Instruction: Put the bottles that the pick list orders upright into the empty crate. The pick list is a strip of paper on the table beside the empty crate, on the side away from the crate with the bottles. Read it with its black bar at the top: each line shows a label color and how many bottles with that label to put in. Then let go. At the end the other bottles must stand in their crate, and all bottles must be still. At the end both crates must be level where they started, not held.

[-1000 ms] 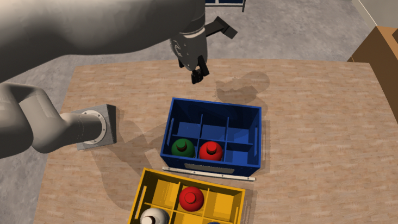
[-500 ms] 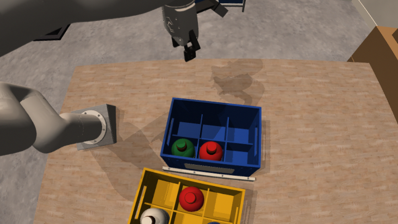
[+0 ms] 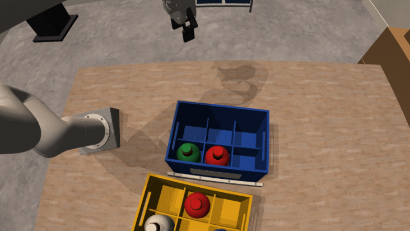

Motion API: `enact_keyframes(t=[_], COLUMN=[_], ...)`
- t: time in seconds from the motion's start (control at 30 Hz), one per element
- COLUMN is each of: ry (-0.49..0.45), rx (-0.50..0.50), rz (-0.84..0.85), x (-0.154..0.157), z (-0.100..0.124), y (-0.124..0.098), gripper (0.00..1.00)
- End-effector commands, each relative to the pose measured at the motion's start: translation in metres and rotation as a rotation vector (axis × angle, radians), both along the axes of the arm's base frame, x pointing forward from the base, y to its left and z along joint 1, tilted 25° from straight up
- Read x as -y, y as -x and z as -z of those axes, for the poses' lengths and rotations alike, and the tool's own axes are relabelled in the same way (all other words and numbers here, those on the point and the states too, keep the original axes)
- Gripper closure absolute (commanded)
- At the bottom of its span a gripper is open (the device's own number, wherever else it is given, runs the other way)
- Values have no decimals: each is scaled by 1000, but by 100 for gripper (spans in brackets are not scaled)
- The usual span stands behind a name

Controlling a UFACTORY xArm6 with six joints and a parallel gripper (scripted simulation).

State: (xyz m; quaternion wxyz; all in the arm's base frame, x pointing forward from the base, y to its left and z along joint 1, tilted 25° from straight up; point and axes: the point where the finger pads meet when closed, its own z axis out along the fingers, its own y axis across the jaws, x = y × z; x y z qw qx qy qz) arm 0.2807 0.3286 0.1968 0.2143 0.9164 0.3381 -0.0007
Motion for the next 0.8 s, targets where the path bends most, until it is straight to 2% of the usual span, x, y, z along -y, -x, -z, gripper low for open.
enact_keyframes(t=[0.0, 0.77], ry=[-2, -2], rx=[1, 1], rz=[0, 0], x=[-25, -119], z=[2, 16], y=[10, 55], gripper=[35, 35])
